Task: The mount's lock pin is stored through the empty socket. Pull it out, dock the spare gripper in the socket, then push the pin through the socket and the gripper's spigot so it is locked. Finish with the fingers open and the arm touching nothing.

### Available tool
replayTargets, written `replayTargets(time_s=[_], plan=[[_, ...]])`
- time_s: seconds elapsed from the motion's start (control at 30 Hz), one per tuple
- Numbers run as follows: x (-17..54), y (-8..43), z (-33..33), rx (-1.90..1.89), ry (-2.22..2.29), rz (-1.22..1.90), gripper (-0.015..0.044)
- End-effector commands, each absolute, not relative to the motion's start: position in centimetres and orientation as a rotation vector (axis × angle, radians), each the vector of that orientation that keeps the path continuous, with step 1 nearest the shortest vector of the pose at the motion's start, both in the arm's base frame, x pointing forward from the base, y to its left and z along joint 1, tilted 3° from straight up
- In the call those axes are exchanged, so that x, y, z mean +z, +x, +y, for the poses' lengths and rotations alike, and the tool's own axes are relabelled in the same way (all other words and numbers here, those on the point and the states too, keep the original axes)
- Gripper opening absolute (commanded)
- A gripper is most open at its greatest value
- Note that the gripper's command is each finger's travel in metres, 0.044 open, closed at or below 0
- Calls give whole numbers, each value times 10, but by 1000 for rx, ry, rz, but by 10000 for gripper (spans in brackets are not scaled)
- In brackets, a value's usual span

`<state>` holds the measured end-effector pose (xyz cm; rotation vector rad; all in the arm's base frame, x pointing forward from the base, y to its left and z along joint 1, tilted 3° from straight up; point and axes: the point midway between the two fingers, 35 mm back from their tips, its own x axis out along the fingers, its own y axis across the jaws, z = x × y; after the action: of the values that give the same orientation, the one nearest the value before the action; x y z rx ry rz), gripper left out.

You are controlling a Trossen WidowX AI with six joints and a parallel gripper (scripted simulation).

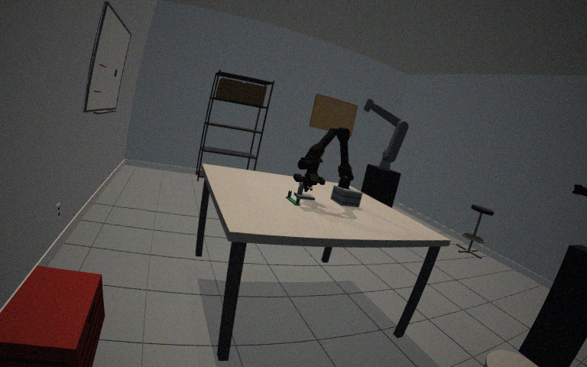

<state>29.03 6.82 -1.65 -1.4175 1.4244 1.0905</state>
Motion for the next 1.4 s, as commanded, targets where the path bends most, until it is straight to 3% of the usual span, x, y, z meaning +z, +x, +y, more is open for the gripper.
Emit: replayTargets(time_s=[0.0,0.27,1.37], plan=[[-16,291,67,1091,-1424,1423,0],[-16,290,68,1090,-1417,1425,200],[32,289,108,1105,-1438,1436,200]])
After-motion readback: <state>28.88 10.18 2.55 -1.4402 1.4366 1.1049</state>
